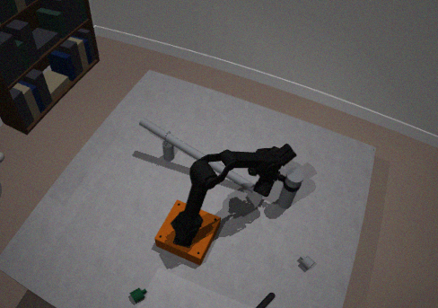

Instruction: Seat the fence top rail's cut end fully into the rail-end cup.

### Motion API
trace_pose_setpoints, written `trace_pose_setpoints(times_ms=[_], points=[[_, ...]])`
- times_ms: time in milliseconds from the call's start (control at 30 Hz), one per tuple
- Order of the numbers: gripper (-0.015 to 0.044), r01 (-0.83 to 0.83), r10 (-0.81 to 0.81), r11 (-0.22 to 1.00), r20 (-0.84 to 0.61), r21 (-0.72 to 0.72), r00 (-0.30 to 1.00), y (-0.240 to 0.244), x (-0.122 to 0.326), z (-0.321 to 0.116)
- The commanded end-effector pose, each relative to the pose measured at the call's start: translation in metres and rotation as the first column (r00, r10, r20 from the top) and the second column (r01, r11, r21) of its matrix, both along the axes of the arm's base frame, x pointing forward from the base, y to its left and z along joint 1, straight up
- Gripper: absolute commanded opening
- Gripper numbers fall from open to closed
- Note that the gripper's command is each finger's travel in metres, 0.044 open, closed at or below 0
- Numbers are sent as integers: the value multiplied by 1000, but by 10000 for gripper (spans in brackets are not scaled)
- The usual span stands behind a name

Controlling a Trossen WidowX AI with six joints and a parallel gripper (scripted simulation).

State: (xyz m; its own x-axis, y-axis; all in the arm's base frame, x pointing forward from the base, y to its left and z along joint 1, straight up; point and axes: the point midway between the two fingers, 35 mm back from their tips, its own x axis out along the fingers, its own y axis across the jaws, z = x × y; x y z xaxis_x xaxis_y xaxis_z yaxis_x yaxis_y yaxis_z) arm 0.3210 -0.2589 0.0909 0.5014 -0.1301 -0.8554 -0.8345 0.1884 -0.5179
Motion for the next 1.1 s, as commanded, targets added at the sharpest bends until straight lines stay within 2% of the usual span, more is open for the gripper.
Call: trace_pose_setpoints(times_ms=[0, 233, 1033, 1067], points=[[0, -48, 48, 999, 0, -5, 999, 0, -5, -1], [0, -84, 84, 996, -1, -6, 996, 1, -8, -1], [0, -52, 52, 999, -2, -4, 999, 1, -5, 0], [26, -52, 52, 999, -2, -4, 999, 1, -5, 0]])
